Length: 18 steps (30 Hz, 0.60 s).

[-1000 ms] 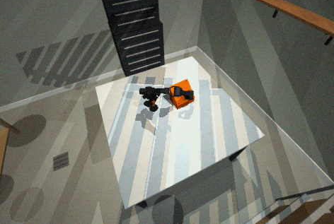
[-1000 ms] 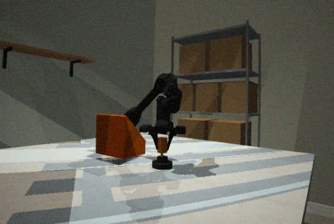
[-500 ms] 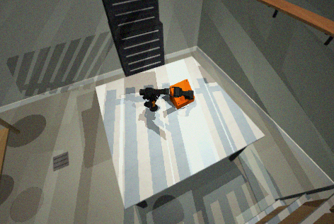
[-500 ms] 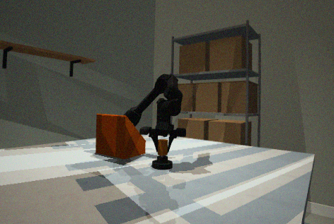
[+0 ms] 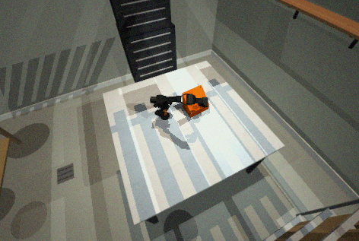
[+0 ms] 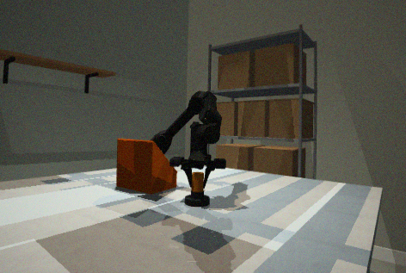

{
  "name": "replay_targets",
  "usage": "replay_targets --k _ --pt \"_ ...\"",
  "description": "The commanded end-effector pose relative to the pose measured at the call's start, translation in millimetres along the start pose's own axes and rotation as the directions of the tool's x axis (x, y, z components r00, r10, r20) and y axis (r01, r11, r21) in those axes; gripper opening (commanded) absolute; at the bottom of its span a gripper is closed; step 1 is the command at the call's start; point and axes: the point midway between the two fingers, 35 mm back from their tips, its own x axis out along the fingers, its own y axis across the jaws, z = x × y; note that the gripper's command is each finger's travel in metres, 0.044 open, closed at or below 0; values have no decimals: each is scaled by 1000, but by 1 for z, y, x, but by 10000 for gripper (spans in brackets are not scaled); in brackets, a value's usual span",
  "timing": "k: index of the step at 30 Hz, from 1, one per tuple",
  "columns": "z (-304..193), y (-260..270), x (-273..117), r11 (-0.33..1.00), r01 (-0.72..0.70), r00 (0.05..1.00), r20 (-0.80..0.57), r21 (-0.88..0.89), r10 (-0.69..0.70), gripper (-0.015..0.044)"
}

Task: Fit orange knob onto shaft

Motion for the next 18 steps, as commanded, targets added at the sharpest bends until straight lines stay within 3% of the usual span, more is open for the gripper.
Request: replay_targets --k 1,16,18 --pt "0 0 -1 1000 0 1000 1 0 0 26" --pt "0 0 -1 1000 0 1000 1 0 0 420" --pt "0 0 -1 1000 0 1000 1 0 0 440"
